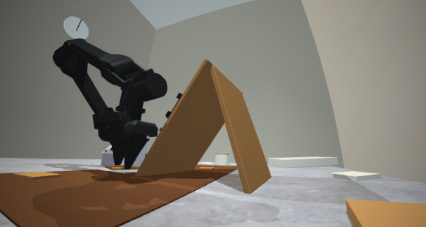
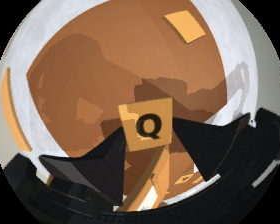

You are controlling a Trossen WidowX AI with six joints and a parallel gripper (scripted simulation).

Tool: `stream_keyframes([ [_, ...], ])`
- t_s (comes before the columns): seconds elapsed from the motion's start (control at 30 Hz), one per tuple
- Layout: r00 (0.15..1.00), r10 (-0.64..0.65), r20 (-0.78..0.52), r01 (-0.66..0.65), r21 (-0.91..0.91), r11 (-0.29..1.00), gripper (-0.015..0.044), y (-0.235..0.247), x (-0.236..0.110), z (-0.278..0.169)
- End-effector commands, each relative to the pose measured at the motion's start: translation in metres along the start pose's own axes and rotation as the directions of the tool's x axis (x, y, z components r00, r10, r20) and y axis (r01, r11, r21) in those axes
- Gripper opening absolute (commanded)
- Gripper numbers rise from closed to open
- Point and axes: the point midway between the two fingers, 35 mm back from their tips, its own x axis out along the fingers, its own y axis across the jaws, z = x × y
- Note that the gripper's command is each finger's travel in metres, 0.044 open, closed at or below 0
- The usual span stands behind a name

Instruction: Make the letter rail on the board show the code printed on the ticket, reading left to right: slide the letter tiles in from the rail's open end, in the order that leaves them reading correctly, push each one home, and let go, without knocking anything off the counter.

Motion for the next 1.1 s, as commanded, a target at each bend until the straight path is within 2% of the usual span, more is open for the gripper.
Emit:
stream_keyframes([
  [0.0, 1.000, 0.002, 0.003, -0.002, 0.002, 1.000, 0.0000, 0.000, -0.003, 0.000],
  [0.37, 1.000, 0.022, -0.008, -0.022, -0.013, 1.000, 0.0000, 0.003, -0.006, -0.001],
  [0.7, 0.974, 0.217, -0.064, -0.224, -0.149, 0.963, 0.0000, 0.031, -0.030, 0.002],
  [1.07, 0.909, 0.409, -0.079, -0.410, -0.333, 0.849, 0.0000, 0.056, -0.061, 0.015],
])
